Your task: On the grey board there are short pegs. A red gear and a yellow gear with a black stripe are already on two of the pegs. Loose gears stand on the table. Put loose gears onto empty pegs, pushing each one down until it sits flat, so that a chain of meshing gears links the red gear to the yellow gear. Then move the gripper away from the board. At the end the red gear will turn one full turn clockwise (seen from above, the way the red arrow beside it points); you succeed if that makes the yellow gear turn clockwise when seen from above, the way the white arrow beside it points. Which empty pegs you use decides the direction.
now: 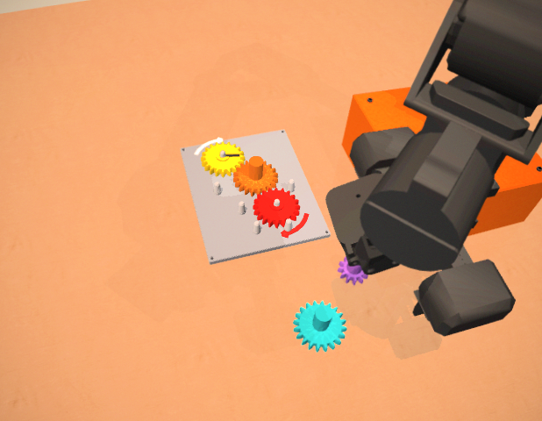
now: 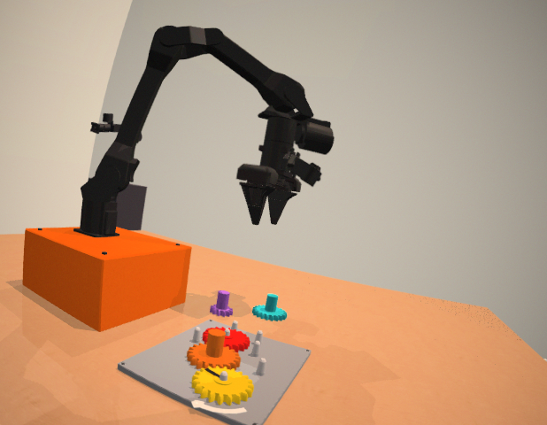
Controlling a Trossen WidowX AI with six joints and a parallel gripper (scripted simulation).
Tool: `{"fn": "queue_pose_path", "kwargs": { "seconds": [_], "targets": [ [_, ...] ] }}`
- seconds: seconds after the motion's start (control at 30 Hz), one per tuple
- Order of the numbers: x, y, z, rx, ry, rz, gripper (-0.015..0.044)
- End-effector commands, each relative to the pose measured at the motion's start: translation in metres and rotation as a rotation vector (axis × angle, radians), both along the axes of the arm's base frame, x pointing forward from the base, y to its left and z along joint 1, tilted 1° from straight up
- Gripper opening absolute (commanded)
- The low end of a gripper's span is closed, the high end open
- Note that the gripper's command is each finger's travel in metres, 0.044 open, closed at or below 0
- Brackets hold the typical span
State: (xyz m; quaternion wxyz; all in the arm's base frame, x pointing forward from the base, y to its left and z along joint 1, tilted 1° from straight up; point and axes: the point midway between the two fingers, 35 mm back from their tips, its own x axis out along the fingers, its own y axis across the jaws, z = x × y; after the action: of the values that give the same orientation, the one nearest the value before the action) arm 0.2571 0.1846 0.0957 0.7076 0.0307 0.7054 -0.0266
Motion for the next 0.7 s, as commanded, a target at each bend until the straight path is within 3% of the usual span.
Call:
{"fn": "queue_pose_path", "kwargs": {
  "seconds": [0.0,0.67],
  "targets": [
    [-0.0322,0.0387,0.0061,0.004,0.008,-0.009,0.0440],
    [-0.0394,0.0458,0.0073,0.004,0.008,-0.010,0.0440]
  ]
}}
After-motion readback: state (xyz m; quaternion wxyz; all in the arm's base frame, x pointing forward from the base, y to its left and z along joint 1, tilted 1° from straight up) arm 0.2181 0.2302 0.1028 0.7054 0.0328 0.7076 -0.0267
